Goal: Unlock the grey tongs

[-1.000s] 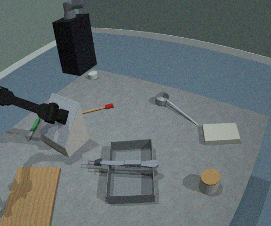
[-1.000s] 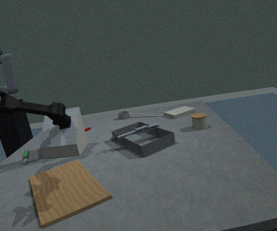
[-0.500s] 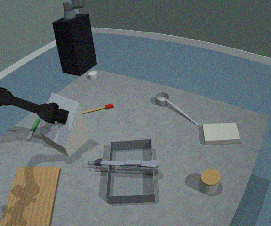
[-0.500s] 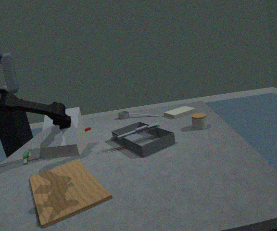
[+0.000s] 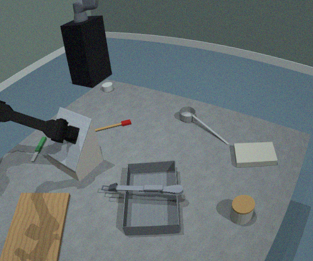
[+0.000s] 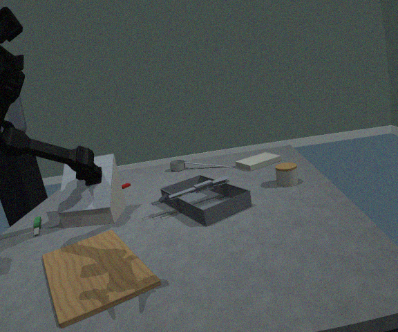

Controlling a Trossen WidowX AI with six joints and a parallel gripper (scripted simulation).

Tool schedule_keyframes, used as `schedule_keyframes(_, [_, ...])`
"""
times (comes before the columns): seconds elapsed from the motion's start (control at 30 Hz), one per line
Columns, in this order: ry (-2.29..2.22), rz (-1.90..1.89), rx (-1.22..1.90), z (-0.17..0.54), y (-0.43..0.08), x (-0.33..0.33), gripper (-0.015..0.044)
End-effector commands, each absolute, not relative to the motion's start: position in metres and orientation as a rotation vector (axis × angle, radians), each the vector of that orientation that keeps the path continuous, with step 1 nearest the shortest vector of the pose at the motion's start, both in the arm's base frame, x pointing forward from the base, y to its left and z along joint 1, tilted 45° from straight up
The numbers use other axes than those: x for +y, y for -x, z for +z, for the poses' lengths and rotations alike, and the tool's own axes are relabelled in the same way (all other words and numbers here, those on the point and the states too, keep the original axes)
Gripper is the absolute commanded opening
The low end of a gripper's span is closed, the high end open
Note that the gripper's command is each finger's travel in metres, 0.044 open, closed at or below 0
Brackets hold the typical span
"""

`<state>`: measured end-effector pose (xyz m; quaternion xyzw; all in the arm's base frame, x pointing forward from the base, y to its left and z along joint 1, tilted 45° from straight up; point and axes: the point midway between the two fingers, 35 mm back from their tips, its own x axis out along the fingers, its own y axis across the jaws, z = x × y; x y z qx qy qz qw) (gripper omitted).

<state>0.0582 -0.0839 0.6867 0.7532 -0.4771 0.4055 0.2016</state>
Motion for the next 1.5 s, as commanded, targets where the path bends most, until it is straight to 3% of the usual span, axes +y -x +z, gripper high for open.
schedule_keyframes(0.0, [-2.104, 1.027, -1.293, 0.680, -0.088, -0.082, 0.0260])
schedule_keyframes(0.23, [-2.084, 0.809, -1.250, 0.664, -0.135, -0.083, 0.0260])
schedule_keyframes(0.5, [-1.956, 0.322, -1.098, 0.610, -0.234, -0.080, 0.0260])
schedule_keyframes(0.97, [-1.415, -0.451, -0.591, 0.444, -0.384, -0.064, 0.0260])
schedule_keyframes(1.23, [-0.959, -0.736, -0.192, 0.324, -0.426, -0.052, 0.0260])
schedule_keyframes(1.47, [-0.460, -0.898, 0.212, 0.212, -0.431, -0.044, 0.0260])
